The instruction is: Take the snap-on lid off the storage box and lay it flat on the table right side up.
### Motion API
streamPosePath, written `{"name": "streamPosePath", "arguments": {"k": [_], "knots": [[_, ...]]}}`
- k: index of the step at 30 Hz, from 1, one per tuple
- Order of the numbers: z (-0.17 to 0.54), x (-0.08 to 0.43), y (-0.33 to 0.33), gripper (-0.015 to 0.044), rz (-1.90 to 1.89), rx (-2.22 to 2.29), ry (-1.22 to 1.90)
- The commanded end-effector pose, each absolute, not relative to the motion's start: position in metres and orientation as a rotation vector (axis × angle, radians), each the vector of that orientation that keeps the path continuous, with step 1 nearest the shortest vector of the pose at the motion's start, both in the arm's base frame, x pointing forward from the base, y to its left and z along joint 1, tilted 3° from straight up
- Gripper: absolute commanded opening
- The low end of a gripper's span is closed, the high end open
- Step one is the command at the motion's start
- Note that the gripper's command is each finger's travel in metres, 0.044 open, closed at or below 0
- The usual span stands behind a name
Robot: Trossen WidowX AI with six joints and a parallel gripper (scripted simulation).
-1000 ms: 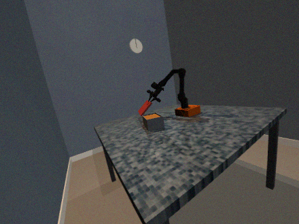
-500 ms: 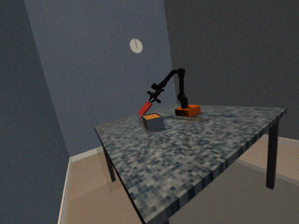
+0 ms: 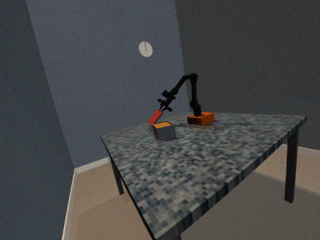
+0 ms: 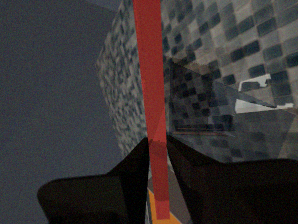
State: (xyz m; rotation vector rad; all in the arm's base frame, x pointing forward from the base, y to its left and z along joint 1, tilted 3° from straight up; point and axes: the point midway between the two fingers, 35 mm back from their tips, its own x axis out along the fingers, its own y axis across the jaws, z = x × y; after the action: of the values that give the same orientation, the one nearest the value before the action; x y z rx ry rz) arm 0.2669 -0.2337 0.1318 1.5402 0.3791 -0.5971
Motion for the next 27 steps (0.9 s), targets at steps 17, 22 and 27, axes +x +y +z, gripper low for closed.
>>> {"name": "streamPosePath", "arguments": {"k": [17,22,27], "knots": [[0.115,0.268,-0.234,0.0,-0.597,1.546,0.378],[0.111,0.269,-0.234,0.0,-0.597,1.546,0.378],[0.107,0.269,-0.234,0.0,-0.597,1.546,0.378]]}}
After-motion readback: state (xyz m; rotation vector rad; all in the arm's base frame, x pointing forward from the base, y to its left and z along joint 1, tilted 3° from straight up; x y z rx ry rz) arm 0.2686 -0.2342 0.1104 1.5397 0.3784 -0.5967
